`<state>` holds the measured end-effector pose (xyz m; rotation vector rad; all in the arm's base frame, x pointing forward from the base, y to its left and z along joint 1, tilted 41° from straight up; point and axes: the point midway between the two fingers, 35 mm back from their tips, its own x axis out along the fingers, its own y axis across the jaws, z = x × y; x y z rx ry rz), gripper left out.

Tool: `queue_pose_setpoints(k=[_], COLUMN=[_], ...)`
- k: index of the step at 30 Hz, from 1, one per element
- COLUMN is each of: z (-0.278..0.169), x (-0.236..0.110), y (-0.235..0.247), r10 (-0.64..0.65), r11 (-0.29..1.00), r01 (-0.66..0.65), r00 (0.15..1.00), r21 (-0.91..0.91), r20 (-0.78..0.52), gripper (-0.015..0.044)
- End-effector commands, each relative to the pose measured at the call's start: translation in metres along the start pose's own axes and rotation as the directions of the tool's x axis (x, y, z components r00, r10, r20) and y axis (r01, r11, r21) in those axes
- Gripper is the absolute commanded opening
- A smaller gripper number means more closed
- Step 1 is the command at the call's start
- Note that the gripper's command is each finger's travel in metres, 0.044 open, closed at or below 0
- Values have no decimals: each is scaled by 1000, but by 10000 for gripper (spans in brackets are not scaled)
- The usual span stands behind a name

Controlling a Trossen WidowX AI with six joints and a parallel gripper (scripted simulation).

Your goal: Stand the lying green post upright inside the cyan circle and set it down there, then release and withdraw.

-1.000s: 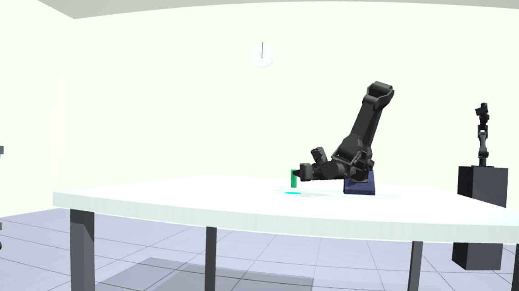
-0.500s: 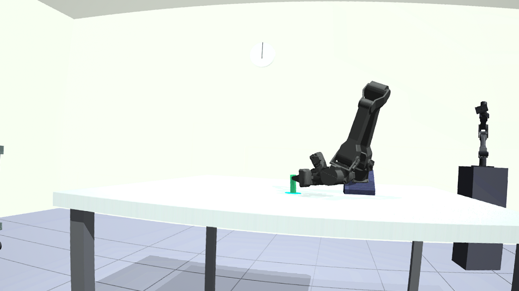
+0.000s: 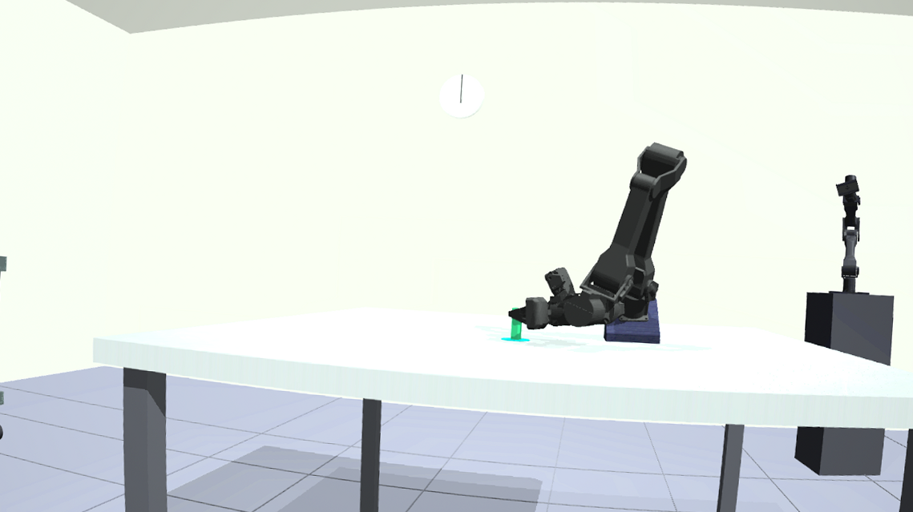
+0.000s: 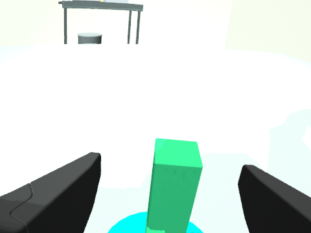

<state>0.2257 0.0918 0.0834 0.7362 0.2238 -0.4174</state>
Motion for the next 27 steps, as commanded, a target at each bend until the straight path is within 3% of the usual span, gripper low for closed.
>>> queue_pose_setpoints(k=[1, 3, 27], z=[1, 1, 86], x=[0, 0, -11], y=[0, 0, 2], r10=[1, 1, 2], r11=[1000, 1000, 1000], r01=[-1, -1, -2], r00=[1000, 1000, 1000], r21=[6, 6, 9], r20=[6, 6, 14], gripper=[364, 400, 400])
